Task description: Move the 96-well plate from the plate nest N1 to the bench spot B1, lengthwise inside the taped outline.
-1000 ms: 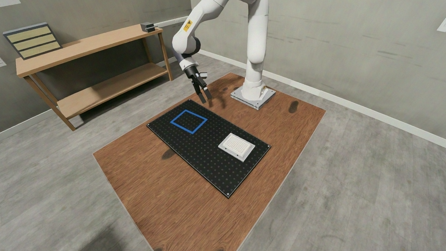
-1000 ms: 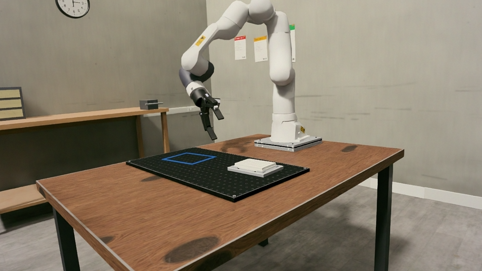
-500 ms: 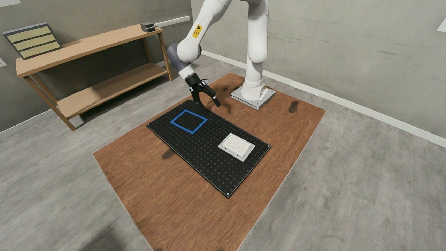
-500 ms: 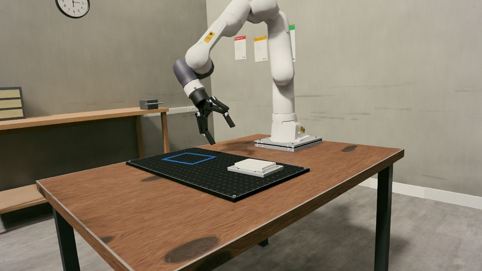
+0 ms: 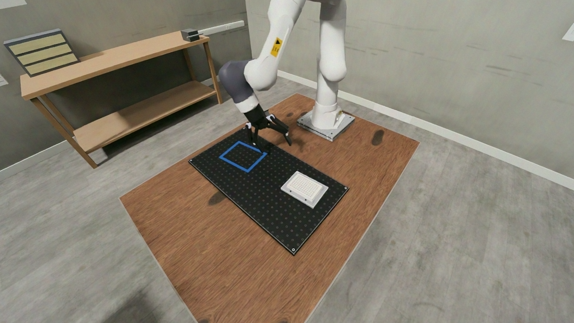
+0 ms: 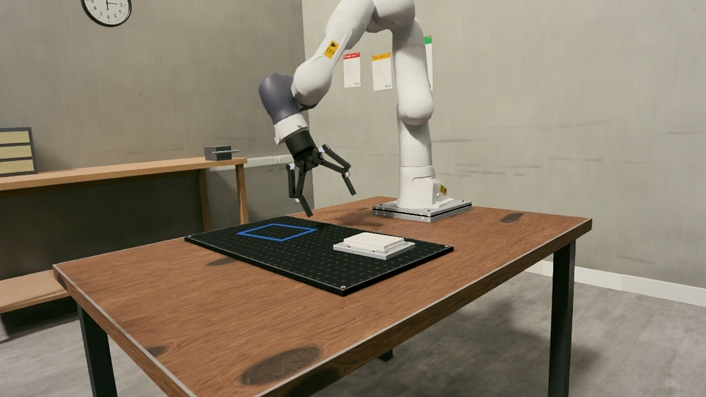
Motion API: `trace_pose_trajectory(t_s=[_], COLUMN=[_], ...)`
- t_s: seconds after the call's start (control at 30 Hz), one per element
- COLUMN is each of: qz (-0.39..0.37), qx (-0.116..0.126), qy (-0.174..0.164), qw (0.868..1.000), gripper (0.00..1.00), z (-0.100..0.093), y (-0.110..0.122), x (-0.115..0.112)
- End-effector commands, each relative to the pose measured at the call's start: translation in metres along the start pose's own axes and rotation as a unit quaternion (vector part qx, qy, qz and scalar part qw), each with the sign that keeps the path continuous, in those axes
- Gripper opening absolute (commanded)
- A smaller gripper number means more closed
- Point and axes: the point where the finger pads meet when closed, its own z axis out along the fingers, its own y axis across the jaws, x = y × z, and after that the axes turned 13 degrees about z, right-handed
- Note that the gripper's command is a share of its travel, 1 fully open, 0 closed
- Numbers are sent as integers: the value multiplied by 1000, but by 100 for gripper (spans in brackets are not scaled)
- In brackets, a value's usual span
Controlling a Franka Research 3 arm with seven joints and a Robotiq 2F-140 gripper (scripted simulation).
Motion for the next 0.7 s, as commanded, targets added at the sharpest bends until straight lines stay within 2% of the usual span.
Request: trace_pose_trajectory(t_s=[0.0,0.03,0.23,0.53,0.6,0.67], qz=[-53,-53,-132,-240,-240,-262], qx=[31,31,68,113,113,122], qy=[4,4,22,41,41,45], qw=[998,998,989,963,963,956], gripper=[100,100,100,100,100,100], z=[1,1,8,19,19,21], y=[-1,-1,19,53,53,60], x=[-11,-11,-32,-60,-60,-66])
